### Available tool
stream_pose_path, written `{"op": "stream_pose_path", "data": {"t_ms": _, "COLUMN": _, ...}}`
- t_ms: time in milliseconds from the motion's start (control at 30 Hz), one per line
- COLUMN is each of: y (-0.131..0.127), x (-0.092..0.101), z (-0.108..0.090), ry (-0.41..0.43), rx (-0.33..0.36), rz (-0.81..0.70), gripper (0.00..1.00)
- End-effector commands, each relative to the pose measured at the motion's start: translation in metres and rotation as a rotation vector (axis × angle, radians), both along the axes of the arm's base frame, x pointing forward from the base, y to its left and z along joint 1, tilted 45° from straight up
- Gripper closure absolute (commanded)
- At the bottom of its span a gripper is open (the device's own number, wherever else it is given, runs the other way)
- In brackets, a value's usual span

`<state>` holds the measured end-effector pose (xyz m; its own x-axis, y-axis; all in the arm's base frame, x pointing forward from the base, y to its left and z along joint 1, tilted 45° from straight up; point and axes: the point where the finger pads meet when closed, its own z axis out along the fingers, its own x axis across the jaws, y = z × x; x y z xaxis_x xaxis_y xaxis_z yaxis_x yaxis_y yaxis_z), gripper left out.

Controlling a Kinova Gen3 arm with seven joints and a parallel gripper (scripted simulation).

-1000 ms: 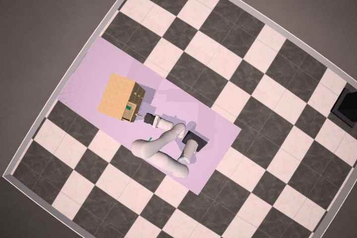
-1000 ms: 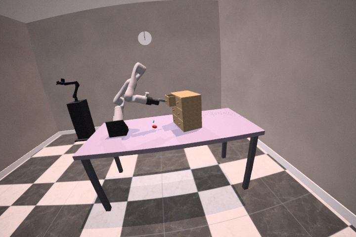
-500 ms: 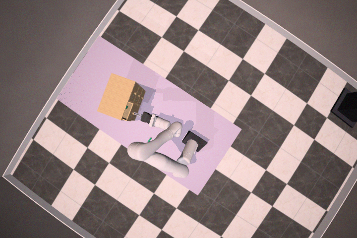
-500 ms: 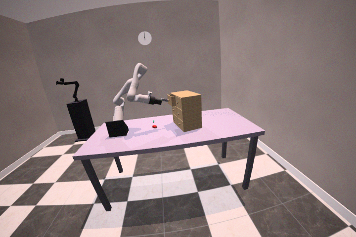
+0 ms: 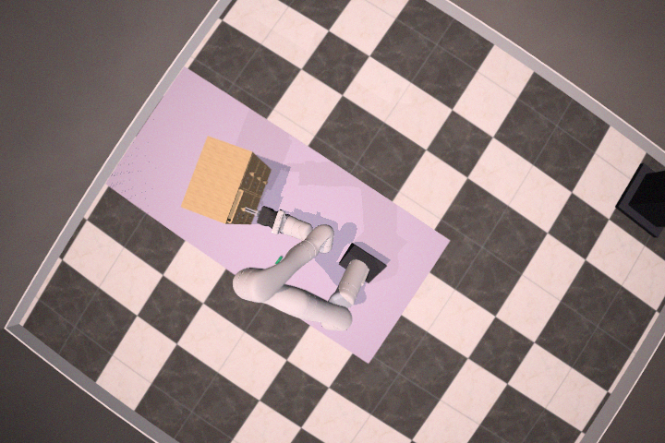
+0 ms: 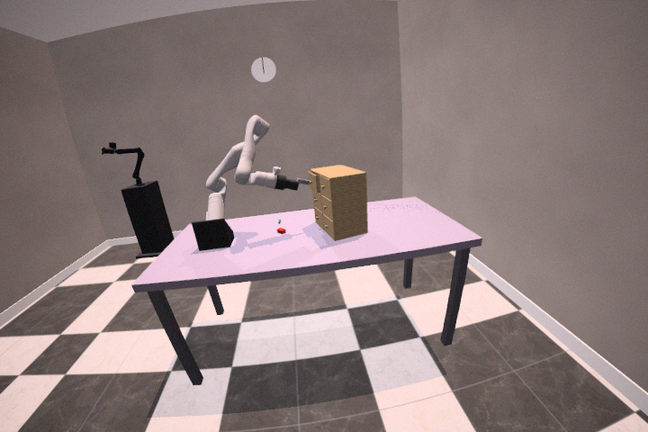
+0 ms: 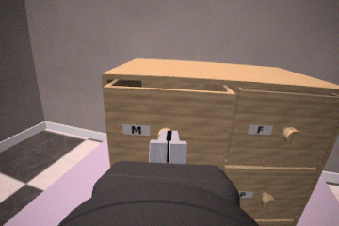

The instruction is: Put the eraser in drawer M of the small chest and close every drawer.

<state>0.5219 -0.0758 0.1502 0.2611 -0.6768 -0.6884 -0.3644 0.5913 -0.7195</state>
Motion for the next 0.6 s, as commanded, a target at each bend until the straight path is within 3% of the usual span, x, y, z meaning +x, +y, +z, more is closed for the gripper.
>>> {"op": "stream_pose_path", "data": {"t_ms": 0, "y": 0.0028, "x": 0.0058, "z": 0.0012, "ry": -0.001, "rx": -0.004, "rz": 0.006, "gripper": 1.00}}
{"op": "stream_pose_path", "data": {"t_ms": 567, "y": 0.0049, "x": 0.0157, "z": 0.0028, "ry": -0.001, "rx": -0.004, "rz": 0.006, "gripper": 1.00}}
